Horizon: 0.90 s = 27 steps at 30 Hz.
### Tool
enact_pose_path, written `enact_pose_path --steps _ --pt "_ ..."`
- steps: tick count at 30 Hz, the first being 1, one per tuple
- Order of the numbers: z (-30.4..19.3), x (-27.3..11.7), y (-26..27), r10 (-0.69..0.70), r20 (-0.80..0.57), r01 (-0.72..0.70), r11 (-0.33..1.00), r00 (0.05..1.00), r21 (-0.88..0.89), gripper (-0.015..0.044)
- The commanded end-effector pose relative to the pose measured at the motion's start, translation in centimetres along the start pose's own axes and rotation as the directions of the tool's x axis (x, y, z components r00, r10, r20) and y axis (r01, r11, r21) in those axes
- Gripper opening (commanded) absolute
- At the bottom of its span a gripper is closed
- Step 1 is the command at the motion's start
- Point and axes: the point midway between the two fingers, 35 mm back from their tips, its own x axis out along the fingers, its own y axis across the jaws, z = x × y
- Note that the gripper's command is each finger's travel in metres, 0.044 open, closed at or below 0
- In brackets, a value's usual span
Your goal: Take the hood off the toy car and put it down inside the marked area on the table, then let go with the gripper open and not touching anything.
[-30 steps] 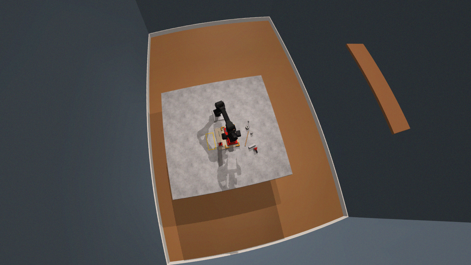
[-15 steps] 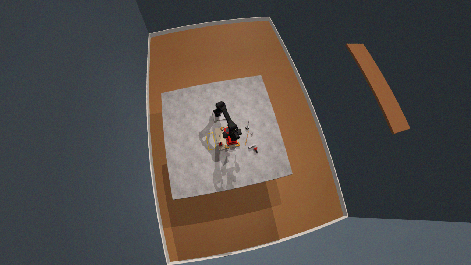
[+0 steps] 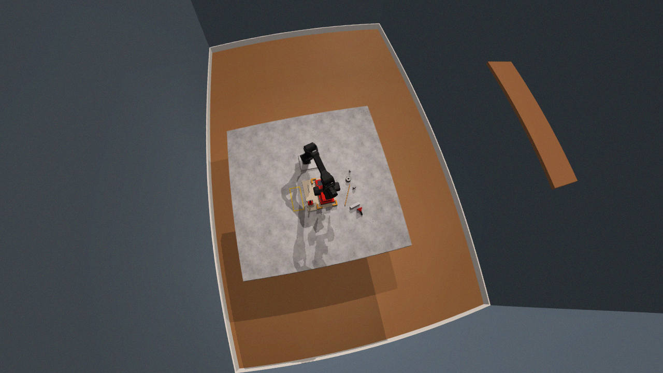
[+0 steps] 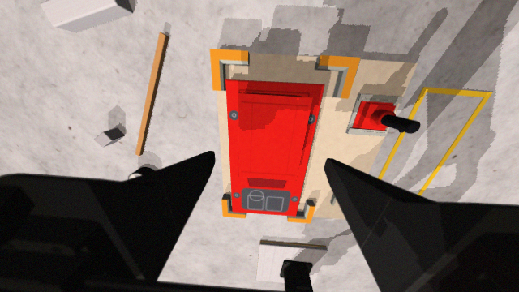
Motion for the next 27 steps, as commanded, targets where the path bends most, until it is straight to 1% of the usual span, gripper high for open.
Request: enact_pose_path --steps 1,27 --pt "-0.1 0.6 -0.1 -0.007 -0.006 0.007 1.000 1.000 0.003 0.0440" --pt "-0.1 3.0 -0.2 -0.007 -0.006 0.007 1.000 1.000 0.003 0.0440"
